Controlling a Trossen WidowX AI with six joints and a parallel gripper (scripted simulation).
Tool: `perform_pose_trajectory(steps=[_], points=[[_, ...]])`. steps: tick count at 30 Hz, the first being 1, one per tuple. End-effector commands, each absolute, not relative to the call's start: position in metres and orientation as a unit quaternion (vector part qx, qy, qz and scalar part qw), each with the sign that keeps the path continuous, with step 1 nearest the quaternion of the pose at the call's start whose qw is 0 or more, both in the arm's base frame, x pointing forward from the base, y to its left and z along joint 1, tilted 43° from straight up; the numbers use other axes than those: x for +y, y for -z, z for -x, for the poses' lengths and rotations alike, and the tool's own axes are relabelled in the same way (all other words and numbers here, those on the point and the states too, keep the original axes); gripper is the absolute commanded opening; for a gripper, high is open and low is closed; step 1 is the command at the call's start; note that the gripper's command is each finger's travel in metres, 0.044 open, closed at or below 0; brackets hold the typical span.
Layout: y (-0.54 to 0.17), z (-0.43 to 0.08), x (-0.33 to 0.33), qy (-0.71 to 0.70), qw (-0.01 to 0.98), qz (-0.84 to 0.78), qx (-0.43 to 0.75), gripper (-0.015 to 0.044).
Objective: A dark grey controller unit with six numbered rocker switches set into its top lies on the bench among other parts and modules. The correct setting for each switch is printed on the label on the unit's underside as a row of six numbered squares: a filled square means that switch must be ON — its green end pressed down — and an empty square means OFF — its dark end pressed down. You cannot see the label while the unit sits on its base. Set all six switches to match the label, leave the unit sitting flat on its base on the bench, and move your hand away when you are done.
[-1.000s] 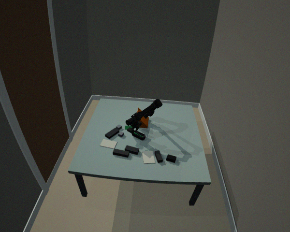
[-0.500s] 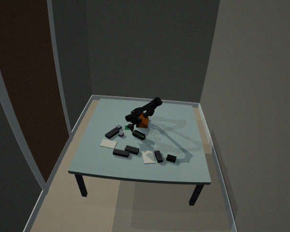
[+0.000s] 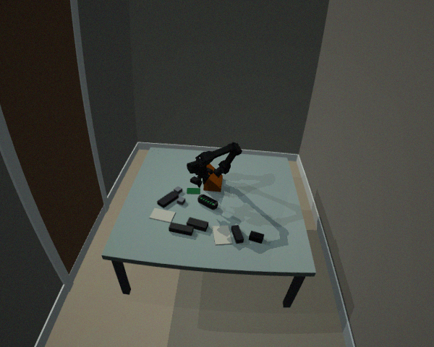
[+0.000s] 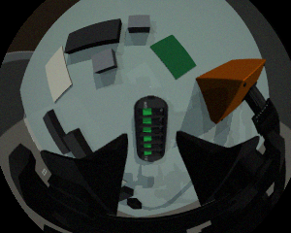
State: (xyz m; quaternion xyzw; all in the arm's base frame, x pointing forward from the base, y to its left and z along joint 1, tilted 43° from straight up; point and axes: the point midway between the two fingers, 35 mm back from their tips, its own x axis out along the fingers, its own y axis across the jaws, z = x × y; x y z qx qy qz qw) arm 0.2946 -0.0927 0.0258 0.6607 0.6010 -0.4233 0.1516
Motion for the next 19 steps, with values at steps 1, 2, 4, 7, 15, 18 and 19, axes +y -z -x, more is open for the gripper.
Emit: perform_pose_trajectory(steps=[1,2,4,7,15,18,19], points=[[-0.0348,-0.2933,-0.0982,0.423,0.151,-0.655,0.607,0.0125],[-0.0348,-0.2933,-0.0982,0.423,0.151,-0.655,0.607,0.0099],[-0.0348,-0.2933,-0.0982,0.423,0.151,-0.655,0.607,0.0046],[-0.0348,-0.2933,-0.0982,0.423,0.151,-0.655,0.607,0.0],[-0.0348,-0.2933,-0.0982,0.423,0.151,-0.655,0.607,0.0],[-0.0348,-0.2933,-0.0982,0.423,0.151,-0.655,0.607,0.0],[-0.0348,-0.2933,-0.0982,0.423,0.151,-0.655,0.607,0.0]])
